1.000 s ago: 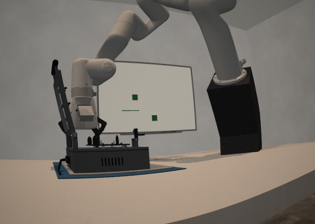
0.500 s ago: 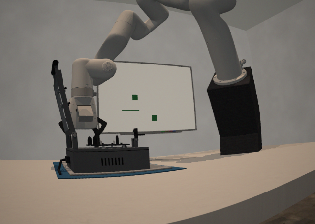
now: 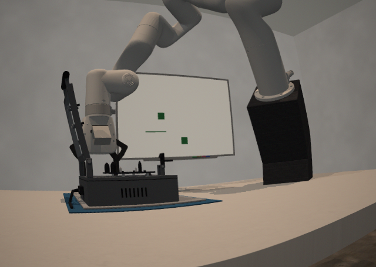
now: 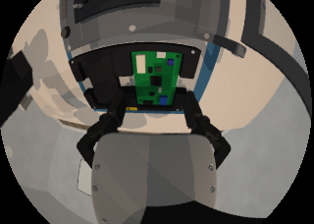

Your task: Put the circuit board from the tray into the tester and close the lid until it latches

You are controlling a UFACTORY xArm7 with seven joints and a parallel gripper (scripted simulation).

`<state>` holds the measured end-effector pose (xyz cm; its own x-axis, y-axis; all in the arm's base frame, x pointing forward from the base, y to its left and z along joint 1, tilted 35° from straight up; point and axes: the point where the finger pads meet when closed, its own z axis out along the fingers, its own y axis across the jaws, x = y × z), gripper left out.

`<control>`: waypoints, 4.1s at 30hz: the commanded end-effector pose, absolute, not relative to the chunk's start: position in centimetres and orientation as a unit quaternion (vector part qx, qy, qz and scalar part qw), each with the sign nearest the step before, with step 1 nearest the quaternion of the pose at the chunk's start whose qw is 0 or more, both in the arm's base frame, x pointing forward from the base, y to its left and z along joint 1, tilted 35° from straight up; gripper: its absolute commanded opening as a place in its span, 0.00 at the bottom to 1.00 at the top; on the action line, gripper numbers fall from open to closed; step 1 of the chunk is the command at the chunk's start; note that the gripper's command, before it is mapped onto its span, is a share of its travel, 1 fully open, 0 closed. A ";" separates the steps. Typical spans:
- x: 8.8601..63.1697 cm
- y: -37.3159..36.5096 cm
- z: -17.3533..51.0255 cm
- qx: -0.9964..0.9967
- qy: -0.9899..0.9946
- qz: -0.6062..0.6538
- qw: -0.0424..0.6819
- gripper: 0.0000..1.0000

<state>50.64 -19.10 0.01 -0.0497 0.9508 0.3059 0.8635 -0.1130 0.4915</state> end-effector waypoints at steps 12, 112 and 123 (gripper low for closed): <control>50.6 -19.3 0.3 0.686 0.661 0.295 0.076 1.00; 50.0 -19.6 1.2 0.686 0.661 0.295 0.076 1.00; 50.5 -19.4 0.4 0.686 0.661 0.295 0.076 1.00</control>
<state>50.24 -19.35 0.66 -0.0497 0.9508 0.3059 0.8635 -0.1130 0.4915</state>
